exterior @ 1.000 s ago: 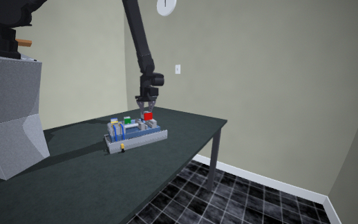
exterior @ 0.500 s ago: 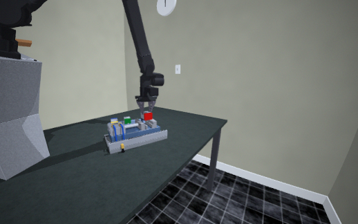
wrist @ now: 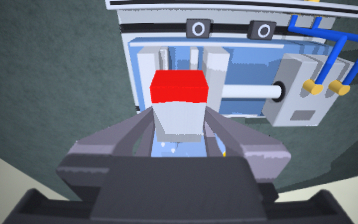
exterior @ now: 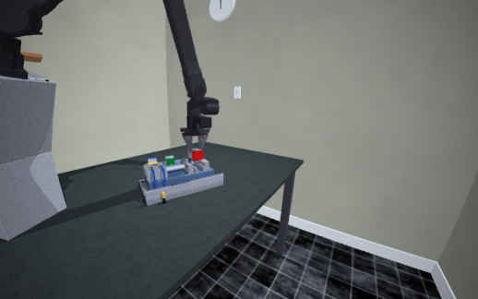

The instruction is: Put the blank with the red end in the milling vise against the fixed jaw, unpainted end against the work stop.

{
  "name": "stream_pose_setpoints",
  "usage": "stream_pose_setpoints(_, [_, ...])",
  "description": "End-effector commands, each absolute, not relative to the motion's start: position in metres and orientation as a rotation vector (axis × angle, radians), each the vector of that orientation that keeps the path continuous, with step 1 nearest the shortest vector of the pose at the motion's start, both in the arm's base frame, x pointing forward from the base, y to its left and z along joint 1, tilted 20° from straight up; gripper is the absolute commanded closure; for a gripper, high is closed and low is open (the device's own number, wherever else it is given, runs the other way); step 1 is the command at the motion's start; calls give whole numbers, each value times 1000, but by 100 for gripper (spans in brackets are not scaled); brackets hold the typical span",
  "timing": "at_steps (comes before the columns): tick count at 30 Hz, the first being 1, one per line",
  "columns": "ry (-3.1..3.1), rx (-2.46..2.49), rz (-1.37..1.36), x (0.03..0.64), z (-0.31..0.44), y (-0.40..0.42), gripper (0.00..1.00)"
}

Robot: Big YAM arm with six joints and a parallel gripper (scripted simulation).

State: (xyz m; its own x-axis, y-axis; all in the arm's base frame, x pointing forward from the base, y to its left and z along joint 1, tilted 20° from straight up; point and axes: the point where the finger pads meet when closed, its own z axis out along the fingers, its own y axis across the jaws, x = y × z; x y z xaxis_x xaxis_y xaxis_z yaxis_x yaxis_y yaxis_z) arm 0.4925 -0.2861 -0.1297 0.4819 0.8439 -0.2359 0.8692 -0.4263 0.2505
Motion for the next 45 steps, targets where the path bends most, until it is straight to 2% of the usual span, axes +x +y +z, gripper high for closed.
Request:
stream_pose_setpoints(1, [1424,2367,-70,509,-119,-296,100])
stream_pose_setpoints(45, [1440,2378,-87,497,-129,-289,100])
